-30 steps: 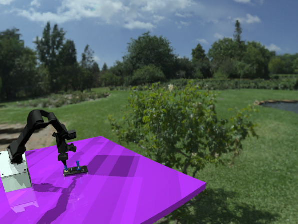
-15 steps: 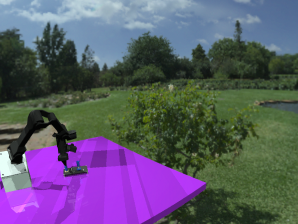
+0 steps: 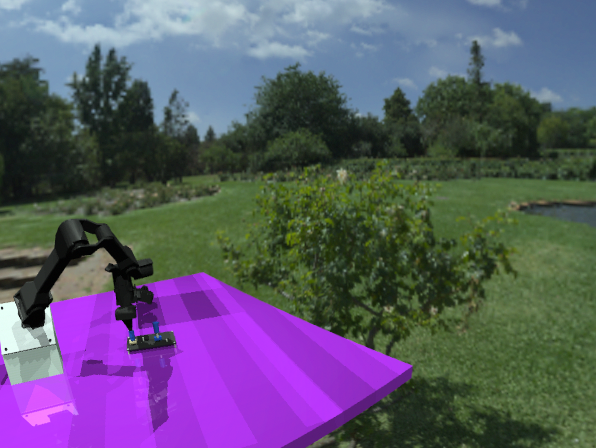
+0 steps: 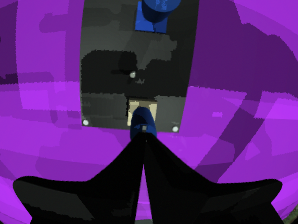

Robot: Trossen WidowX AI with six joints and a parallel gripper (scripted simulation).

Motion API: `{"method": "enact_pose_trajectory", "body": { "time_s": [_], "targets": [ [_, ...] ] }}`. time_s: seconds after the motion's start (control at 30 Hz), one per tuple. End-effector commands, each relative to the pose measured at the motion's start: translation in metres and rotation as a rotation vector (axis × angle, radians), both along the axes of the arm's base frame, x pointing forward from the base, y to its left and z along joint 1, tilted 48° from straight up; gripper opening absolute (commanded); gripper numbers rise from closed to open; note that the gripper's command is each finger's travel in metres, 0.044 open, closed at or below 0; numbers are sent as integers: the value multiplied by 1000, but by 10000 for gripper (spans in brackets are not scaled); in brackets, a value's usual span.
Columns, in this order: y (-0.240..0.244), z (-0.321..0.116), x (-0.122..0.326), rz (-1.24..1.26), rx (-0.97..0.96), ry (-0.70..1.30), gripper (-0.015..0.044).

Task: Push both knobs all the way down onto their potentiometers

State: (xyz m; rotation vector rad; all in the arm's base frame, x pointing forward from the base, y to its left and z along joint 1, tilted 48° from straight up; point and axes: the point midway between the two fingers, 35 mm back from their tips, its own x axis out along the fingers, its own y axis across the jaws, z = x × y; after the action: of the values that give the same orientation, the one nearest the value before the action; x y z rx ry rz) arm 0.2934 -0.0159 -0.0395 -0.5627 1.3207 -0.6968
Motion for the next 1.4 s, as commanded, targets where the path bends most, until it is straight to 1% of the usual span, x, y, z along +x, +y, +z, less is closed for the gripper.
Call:
{"method": "enact_pose_trajectory", "body": {
  "time_s": [0.0,0.13,0.4,0.47,0.67,0.77,0.83,0.97,1.07,1.37],
  "targets": [
    [6,5,0,0,5,-4,0],
    [10,9,-1,0,5,-4,0],
    [6,4,-2,2,-1,5,210],
    [9,7,4,2,-1,4,158],
    [31,35,51,1,4,-4,0],
    [40,51,71,0,6,-7,0],
    [42,55,75,0,6,-8,0],
    [41,53,75,0,6,-8,0],
    [28,42,77,0,5,-8,0],
    [26,40,77,0,5,-8,0]
  ]
}}
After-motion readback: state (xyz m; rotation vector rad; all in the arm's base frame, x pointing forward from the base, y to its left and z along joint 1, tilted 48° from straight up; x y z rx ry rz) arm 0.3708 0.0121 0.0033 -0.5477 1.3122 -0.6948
